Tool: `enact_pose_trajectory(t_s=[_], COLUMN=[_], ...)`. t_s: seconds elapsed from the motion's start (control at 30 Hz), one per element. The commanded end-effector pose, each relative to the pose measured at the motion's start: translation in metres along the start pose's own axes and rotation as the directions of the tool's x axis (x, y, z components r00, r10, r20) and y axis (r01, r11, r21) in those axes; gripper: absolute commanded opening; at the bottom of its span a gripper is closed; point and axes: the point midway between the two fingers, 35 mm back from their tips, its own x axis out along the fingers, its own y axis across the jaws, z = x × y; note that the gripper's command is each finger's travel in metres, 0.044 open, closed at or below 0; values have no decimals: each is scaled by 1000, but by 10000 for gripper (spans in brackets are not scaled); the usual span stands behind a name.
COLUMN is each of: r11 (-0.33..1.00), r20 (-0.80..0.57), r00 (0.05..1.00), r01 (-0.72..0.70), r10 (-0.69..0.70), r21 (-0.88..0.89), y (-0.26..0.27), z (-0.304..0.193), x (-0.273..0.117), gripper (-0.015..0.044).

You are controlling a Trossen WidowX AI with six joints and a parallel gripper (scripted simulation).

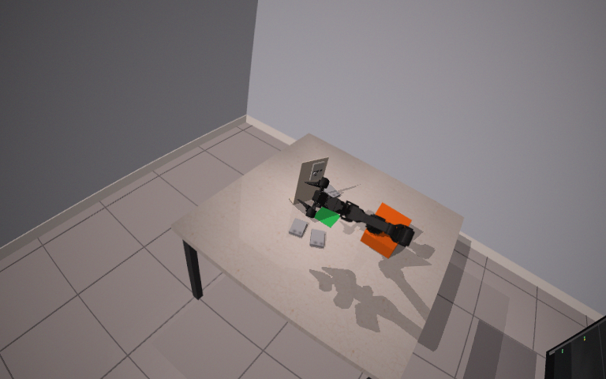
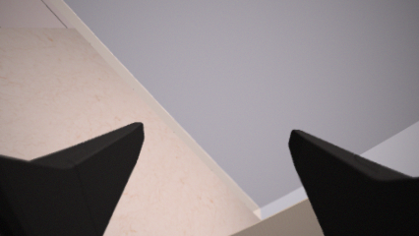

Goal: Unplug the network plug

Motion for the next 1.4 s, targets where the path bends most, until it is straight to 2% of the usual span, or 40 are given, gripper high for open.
enact_pose_trajectory(t_s=[0.0,0.27,0.3,0.77,1.07,1.37], r11=[1000,966,956,705,449,150], r20=[0,-20,-23,-60,-85,-109], r00=[1000,999,999,995,990,983], r01=[1,32,36,101,128,131], r10=[-1,-27,-31,-82,-115,-147], r21=[6,257,290,702,884,980], y=[0,-8,-10,-26,-36,-45], z=[-1,-26,-29,-77,-107,-135], x=[0,6,6,8,4,-4], gripper=[374,164,156,156,156,156])
